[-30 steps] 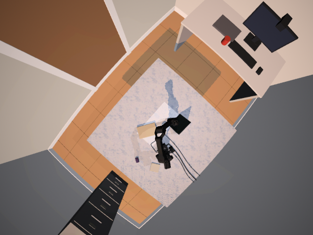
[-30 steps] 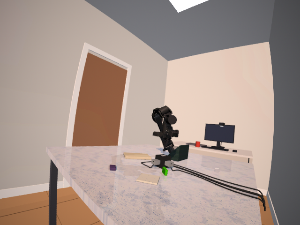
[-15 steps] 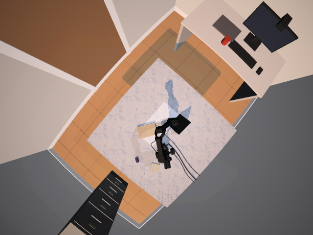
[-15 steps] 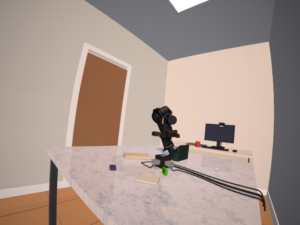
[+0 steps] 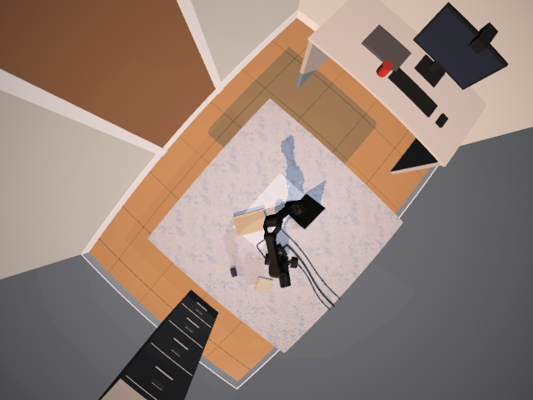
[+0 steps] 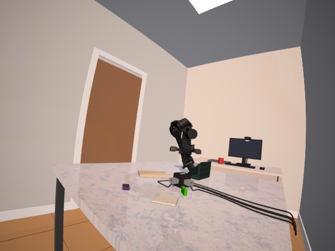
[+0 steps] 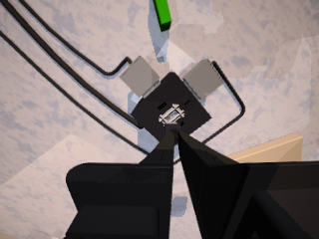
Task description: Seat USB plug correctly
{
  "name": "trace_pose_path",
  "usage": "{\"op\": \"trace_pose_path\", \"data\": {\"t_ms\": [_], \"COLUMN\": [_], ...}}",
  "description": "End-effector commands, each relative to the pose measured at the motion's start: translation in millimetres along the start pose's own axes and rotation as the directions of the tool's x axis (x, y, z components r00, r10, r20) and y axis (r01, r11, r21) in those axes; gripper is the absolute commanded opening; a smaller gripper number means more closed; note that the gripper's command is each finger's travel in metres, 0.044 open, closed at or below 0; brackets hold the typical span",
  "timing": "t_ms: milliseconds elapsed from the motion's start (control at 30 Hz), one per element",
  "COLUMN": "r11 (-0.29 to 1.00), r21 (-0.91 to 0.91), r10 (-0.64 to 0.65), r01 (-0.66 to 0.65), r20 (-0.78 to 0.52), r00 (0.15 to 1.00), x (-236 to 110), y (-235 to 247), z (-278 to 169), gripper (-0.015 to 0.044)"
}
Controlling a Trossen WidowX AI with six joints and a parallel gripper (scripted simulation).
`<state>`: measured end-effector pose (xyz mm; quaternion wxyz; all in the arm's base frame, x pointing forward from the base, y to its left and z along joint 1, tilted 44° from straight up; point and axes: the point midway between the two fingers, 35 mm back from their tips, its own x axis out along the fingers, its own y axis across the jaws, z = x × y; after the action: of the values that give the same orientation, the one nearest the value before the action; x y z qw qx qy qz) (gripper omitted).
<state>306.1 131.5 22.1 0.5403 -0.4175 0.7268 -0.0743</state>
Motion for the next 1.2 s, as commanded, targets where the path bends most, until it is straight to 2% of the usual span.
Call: {"op": "trace_pose_path", "data": {"t_ms": [0,567,1167], "r11": [0.994,0.852,0.521], "r21": [0.106,0.524,0.853], "r10": [0.001,0.001,0.001], "r01": [-0.001,-0.001,-0.001], "r20": [0.001,0.001,0.001], "r00": [1.000,1.000,1.000], "x": [0.0,0.0,0.0], "y": [0.1,0.1,0.1], "z": [0.2,0.2,0.2], "gripper": [0.0000,0.0000,0.0000]}}
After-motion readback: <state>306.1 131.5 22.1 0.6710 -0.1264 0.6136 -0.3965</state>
